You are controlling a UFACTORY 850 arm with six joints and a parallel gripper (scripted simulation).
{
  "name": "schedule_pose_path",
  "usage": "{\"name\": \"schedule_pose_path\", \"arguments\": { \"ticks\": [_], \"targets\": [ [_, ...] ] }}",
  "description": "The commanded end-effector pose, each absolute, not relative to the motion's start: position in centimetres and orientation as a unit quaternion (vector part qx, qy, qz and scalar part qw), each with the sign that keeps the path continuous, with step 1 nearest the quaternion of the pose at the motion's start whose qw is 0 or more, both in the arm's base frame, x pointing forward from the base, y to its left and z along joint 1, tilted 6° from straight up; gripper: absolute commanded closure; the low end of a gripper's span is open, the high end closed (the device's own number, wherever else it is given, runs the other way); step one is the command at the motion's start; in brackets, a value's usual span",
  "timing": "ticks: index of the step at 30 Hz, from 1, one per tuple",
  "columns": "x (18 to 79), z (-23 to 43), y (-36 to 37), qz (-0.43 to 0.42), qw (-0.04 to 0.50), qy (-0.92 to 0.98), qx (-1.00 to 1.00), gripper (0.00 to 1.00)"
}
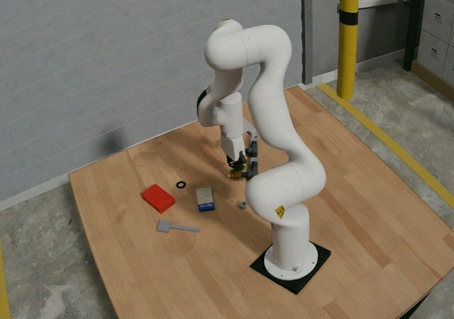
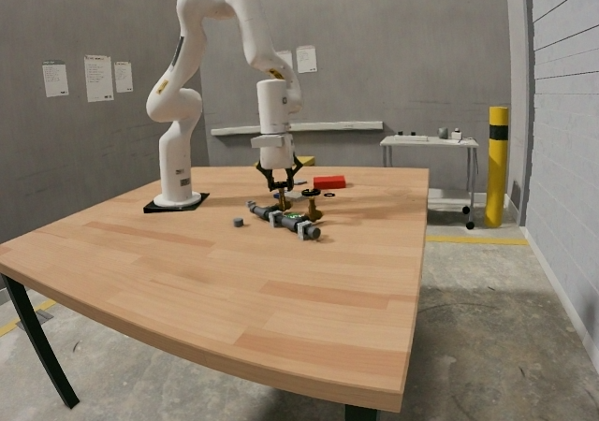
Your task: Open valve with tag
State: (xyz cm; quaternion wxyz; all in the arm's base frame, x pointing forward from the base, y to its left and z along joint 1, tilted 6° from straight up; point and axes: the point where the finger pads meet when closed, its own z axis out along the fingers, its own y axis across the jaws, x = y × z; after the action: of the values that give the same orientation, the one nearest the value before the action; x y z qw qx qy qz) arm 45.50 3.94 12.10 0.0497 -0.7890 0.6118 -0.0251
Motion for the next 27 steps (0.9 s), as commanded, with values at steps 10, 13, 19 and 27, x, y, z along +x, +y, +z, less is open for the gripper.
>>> {"name": "schedule_pose_path", "arguments": {
  "ticks": [10,13,19,27],
  "targets": [
    [45.6,12.17,3.94,-0.027,0.05,0.598,-0.799,1.0],
    [45.6,12.17,3.94,-0.028,0.049,0.581,-0.812,1.0],
    [45.6,12.17,3.94,-0.03,0.048,0.544,-0.837,1.0],
    [45.6,12.17,3.94,-0.037,0.043,0.411,-0.91,1.0]
  ]
}}
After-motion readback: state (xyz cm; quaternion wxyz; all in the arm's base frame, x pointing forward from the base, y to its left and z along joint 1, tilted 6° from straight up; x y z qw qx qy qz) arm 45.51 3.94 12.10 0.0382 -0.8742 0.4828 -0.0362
